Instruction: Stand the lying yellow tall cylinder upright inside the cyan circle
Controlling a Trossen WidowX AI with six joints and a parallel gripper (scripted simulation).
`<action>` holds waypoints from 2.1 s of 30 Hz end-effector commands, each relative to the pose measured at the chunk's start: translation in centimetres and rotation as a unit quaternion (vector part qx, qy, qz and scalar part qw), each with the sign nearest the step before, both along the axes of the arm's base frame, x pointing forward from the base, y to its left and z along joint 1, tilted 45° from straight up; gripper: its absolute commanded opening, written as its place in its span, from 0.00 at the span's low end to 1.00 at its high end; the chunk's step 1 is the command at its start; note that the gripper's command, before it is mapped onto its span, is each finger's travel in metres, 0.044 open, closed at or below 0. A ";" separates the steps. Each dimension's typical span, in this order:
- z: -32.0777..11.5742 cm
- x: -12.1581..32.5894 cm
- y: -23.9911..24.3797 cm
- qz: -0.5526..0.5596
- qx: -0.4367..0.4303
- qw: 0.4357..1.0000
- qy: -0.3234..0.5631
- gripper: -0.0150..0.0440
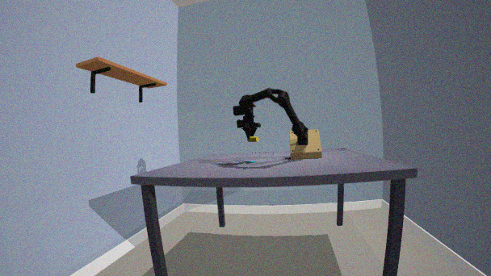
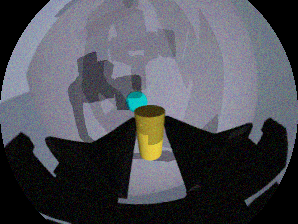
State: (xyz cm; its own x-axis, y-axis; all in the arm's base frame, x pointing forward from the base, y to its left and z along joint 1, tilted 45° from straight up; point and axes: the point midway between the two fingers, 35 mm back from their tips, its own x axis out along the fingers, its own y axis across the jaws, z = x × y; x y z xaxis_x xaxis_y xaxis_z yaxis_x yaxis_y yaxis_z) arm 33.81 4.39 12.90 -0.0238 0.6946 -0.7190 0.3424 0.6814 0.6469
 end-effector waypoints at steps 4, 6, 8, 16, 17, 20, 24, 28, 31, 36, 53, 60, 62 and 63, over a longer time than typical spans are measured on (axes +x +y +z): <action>1.7 -0.6 1.6 0.012 0.007 1.000 -0.010 0.43; 2.0 -0.8 1.9 0.014 0.008 1.000 -0.012 0.43; 2.0 -0.8 2.0 0.015 0.007 1.000 -0.012 0.43; 1.4 -1.0 2.2 0.018 -0.016 1.000 -0.019 0.43; 1.3 -1.0 2.2 0.019 -0.019 0.999 -0.020 0.43; 1.1 -1.0 2.3 0.020 -0.028 0.999 -0.023 0.43; 0.8 -1.1 2.4 0.021 -0.040 0.999 -0.028 0.43; 0.5 -1.2 2.5 0.021 -0.053 0.998 -0.033 0.43; 0.3 -1.2 2.5 0.022 -0.062 0.997 -0.037 0.43; 0.0 -1.3 2.6 0.022 -0.077 0.996 -0.043 0.43; -1.1 -1.3 2.9 0.017 -0.125 0.990 -0.068 0.43; -1.4 -1.3 3.0 0.013 -0.144 0.986 -0.080 0.43; -1.5 -1.3 3.0 0.012 -0.149 0.985 -0.083 0.43; -1.6 -1.3 3.0 0.012 -0.152 0.985 -0.085 0.43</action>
State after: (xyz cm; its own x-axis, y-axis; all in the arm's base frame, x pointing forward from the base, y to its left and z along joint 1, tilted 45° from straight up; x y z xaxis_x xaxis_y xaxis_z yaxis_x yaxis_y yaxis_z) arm 32.52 7.43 11.46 0.0871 0.4655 -0.8808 0.2287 0.8512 0.4724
